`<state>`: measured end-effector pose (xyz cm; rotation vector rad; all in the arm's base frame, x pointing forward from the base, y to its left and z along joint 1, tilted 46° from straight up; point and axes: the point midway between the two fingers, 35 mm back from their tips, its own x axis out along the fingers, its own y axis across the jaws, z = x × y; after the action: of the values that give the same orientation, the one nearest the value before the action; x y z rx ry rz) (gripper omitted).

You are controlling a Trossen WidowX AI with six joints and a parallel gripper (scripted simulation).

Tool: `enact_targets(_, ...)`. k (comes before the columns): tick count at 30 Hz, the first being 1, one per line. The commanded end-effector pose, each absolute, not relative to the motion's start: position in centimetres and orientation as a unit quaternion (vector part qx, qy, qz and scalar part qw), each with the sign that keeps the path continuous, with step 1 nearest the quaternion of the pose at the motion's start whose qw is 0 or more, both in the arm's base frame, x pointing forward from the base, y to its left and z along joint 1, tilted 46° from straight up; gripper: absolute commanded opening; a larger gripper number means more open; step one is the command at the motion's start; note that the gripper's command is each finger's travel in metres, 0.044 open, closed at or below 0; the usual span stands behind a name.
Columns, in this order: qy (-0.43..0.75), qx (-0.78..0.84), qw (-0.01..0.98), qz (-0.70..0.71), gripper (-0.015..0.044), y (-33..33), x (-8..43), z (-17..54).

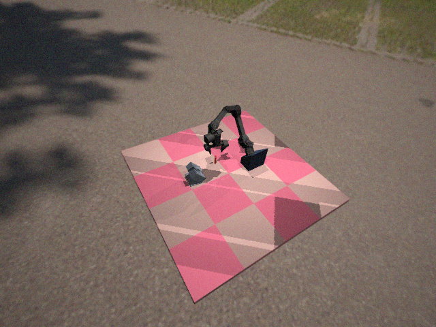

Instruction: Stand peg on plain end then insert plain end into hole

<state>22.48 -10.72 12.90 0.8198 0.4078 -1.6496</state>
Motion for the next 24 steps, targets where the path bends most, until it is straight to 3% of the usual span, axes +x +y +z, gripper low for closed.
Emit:
enact_targets(1,0.209,0.321,0.604,-0.699,0.044,-10.81,22.43,12.8)
enact_targets(24,0.393,0.142,0.669,-0.614,0.044,-11.05,22.41,12.57)
